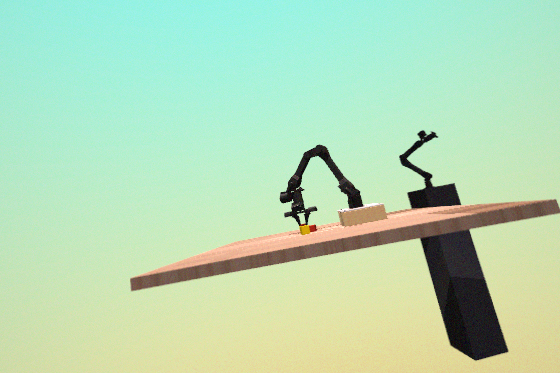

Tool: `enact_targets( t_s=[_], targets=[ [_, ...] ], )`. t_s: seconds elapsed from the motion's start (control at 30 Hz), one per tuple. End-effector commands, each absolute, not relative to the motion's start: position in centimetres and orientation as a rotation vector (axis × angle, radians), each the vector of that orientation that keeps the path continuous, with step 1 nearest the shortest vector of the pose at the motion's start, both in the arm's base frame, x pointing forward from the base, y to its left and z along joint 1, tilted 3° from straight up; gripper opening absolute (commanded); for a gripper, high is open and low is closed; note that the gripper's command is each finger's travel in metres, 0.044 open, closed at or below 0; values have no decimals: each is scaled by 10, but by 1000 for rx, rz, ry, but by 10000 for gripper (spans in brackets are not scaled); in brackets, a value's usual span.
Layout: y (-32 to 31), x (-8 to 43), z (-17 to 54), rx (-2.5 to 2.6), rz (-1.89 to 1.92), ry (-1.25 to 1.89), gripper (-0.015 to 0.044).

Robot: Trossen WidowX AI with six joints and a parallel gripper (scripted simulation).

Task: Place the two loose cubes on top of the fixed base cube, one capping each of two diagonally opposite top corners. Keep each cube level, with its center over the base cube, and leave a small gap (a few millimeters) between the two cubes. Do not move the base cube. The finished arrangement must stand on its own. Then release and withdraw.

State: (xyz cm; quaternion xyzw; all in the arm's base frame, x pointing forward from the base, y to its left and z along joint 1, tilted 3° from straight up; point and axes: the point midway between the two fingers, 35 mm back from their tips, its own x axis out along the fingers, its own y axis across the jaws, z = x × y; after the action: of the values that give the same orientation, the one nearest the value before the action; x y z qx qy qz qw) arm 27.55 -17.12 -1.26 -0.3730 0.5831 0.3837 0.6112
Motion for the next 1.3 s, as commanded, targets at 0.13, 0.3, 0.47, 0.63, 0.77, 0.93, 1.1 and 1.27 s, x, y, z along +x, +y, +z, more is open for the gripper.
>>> enact_targets(
  t_s=[0.13,0.3,0.47,0.63,0.77,0.93,1.1,1.27],
  targets=[
    [-174,279,15,-867,876,1337,105],
    [-175,279,30,-867,876,1337,105],
    [-175,278,46,-867,876,1337,105],
    [-175,276,62,-867,876,1337,105],
    [-174,274,75,-867,876,1337,105],
    [-173,272,83,-863,873,1338,105],
    [-161,278,82,-777,791,1373,105],
    [-147,283,79,-677,697,1409,105]
  ],
)
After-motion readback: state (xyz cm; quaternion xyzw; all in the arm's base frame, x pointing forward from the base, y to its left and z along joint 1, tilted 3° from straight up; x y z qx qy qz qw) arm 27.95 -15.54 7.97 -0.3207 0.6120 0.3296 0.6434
